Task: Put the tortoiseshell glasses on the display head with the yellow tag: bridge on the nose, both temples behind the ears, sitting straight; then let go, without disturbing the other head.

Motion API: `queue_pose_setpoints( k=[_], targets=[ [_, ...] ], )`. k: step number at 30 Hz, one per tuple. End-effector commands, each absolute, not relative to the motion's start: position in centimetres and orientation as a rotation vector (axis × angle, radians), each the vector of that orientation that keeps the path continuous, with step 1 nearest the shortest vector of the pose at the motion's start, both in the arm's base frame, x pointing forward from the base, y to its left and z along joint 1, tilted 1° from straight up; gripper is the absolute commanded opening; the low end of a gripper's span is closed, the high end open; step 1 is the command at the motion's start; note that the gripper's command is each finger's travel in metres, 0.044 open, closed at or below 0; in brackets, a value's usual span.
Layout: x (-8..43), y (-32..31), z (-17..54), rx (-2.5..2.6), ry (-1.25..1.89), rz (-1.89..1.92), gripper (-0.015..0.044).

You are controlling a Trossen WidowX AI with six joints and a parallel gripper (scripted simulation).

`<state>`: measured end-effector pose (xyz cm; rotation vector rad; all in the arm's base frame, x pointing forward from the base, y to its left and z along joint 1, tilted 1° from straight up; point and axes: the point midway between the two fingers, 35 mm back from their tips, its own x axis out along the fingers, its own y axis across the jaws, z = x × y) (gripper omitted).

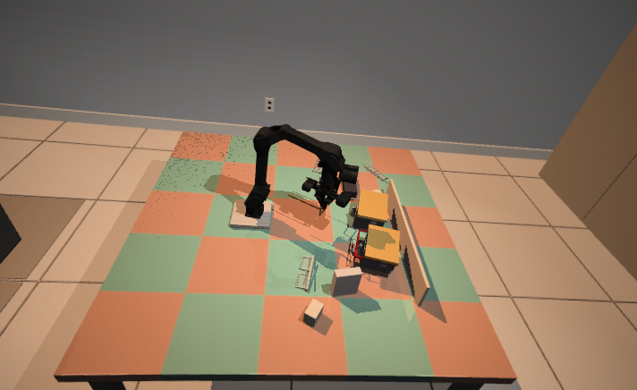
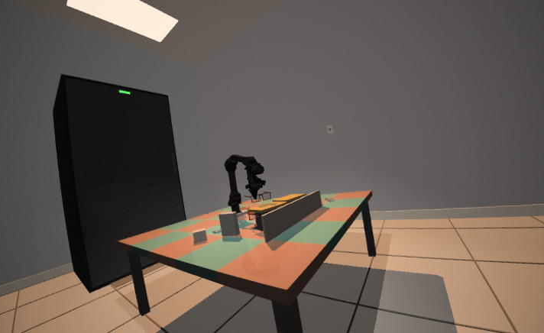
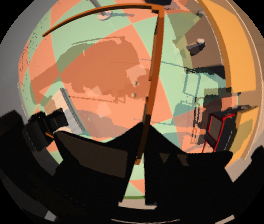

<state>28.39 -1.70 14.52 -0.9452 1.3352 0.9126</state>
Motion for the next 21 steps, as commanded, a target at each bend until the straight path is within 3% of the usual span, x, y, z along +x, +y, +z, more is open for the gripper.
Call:
queue_pose_setpoints(
  k=[1,21],
  targets=[
    [28.2,-2.9,14.6,-1.015,1.298,0.978,0.0000],
    [28.4,-3.4,13.3,-1.039,1.286,1.001,0.0000]
  ],
)
